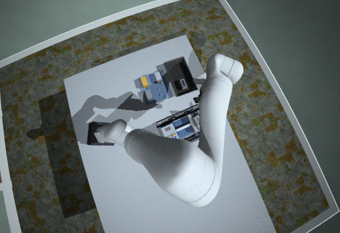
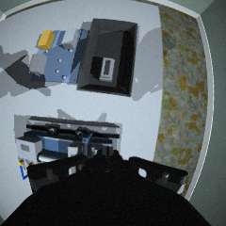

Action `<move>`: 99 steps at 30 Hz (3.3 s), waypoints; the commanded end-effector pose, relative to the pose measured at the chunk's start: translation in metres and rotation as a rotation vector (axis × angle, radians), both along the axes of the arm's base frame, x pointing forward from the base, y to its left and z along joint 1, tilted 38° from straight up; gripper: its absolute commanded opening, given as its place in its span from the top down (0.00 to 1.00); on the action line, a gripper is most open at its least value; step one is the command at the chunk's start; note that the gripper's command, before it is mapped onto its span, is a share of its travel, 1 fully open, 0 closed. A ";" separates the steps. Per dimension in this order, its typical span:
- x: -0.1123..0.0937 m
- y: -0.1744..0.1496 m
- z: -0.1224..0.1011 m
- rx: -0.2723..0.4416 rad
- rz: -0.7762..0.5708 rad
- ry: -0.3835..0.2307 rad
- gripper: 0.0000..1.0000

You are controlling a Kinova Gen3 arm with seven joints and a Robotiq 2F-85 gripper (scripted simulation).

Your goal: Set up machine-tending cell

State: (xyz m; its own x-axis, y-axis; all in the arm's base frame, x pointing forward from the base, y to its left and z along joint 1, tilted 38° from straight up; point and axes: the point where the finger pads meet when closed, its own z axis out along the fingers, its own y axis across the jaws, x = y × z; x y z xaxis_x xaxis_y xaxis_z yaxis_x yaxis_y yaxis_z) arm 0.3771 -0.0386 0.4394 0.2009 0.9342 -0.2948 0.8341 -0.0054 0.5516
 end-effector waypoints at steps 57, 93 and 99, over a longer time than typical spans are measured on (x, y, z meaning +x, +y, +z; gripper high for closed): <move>-0.076 -0.163 0.022 0.040 -0.002 -0.018 1.00; -0.060 -0.074 -0.005 0.041 -0.001 -0.017 0.33; -0.060 -0.074 -0.005 0.041 -0.001 -0.017 0.33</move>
State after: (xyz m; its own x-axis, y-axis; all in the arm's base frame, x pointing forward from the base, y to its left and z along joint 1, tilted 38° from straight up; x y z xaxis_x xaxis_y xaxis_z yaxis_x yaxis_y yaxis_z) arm 0.3175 -0.1126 0.4343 0.2063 0.9453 -0.2528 0.8253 -0.0293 0.5640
